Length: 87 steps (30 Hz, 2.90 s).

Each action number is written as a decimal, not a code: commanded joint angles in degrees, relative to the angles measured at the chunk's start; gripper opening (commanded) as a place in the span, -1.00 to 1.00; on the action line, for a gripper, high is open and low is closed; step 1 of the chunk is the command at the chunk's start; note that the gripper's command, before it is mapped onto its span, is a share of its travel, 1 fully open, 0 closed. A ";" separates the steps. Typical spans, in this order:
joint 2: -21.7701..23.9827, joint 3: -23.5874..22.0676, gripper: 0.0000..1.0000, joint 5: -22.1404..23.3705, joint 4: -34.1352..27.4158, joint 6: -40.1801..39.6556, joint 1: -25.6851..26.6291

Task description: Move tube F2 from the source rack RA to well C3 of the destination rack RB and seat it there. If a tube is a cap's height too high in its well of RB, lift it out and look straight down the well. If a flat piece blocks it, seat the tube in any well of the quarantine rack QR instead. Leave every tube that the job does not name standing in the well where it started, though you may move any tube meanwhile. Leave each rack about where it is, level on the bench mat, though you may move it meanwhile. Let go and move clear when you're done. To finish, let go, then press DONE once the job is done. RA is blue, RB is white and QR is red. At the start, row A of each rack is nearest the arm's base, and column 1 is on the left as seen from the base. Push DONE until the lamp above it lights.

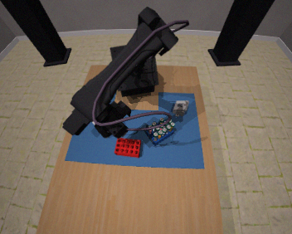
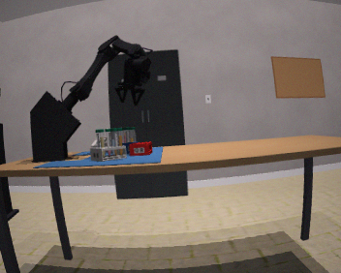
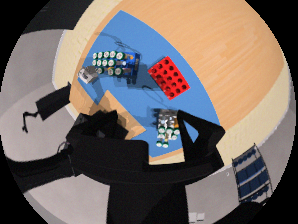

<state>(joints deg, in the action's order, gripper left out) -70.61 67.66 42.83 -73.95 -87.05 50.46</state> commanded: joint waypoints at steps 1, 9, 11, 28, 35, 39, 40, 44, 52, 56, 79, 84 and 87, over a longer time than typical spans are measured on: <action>0.61 0.51 1.00 0.56 -0.16 -0.12 0.43; 0.61 0.51 1.00 0.56 -0.16 -0.12 0.43; 0.61 0.51 1.00 0.56 -0.16 -0.12 0.43; 8.59 -11.62 -0.40 -5.05 12.24 28.29 -5.42; 11.88 -15.30 -0.40 -7.92 16.74 39.02 -7.82; 14.89 -17.97 -0.40 -9.19 18.93 47.95 -8.46; 15.28 -18.18 -0.40 -9.62 19.24 48.92 -8.75; 18.24 -20.68 -0.40 -10.77 21.21 57.01 -9.37; 22.31 -25.51 -0.40 -13.52 26.90 71.43 -12.07; 21.95 -27.66 -0.40 -15.84 30.94 74.48 -14.96; 21.48 -25.62 -0.40 -17.09 31.57 75.37 -15.65; 21.48 -25.62 -0.40 -17.10 31.58 75.37 -15.66; 21.48 -25.62 -0.40 -17.10 31.58 75.38 -15.66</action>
<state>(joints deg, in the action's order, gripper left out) -49.63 40.38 26.13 -43.46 -12.01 35.11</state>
